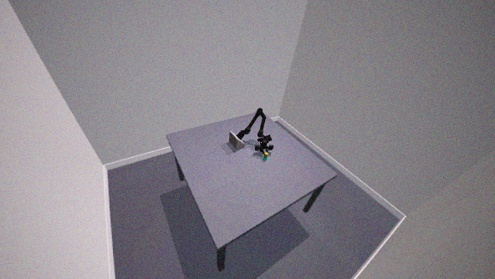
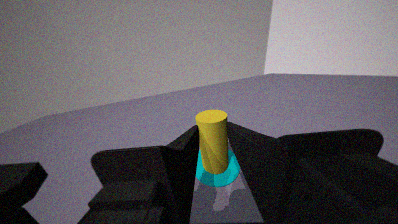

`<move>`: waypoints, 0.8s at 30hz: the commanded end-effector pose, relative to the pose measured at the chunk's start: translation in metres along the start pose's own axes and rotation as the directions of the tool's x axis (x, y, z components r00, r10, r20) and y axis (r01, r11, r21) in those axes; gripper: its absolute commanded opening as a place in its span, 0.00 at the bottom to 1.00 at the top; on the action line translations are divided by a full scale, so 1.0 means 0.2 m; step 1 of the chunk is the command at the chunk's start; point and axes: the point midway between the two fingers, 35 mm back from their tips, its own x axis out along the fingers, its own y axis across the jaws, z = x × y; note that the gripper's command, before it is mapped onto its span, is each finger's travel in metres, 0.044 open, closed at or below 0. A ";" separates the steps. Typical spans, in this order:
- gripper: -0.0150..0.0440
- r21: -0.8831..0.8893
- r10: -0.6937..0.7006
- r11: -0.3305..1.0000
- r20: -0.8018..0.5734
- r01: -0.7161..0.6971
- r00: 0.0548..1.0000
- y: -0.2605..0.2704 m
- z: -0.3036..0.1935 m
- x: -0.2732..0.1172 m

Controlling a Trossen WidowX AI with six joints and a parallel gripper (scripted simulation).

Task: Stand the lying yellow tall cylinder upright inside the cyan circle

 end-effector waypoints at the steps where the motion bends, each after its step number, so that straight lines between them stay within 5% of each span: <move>1: 0.52 0.006 -0.001 1.000 0.006 0.001 1.000 0.00 0.00 0.00; 10: 0.92 0.006 -0.001 1.000 0.006 0.001 1.000 0.00 0.00 0.00; 24: 0.93 0.011 -0.006 1.000 0.007 0.006 1.000 0.01 0.24 0.01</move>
